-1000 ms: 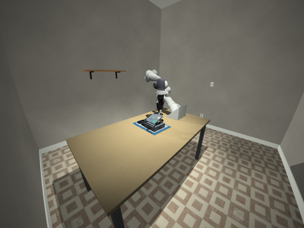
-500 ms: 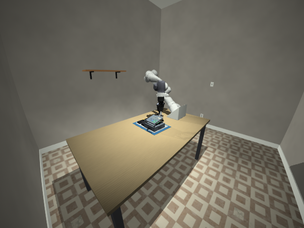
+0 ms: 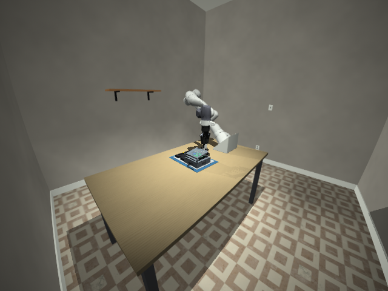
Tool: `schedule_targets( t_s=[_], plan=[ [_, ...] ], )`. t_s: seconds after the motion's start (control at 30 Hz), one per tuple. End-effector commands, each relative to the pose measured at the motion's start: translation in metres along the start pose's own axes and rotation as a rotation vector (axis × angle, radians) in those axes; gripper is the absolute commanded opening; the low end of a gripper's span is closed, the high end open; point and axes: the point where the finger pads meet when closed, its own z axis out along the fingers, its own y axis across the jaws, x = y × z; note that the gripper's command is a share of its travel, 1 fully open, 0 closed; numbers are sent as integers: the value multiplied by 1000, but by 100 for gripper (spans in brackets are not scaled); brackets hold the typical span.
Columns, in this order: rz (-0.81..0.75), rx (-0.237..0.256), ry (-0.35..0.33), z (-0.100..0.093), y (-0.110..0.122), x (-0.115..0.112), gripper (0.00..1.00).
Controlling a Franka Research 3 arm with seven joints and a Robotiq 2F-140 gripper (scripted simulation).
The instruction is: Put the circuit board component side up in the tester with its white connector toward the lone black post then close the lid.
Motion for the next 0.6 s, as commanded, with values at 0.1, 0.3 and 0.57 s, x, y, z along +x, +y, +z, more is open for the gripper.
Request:
schedule_targets(
  t_s=[0.1,0.3,0.57],
  plan=[
    [8,1,-1,9,0,-1,0],
    [8,1,-1,14,-1,-1,0],
    [8,1,-1,18,-1,-1,0]
  ],
)
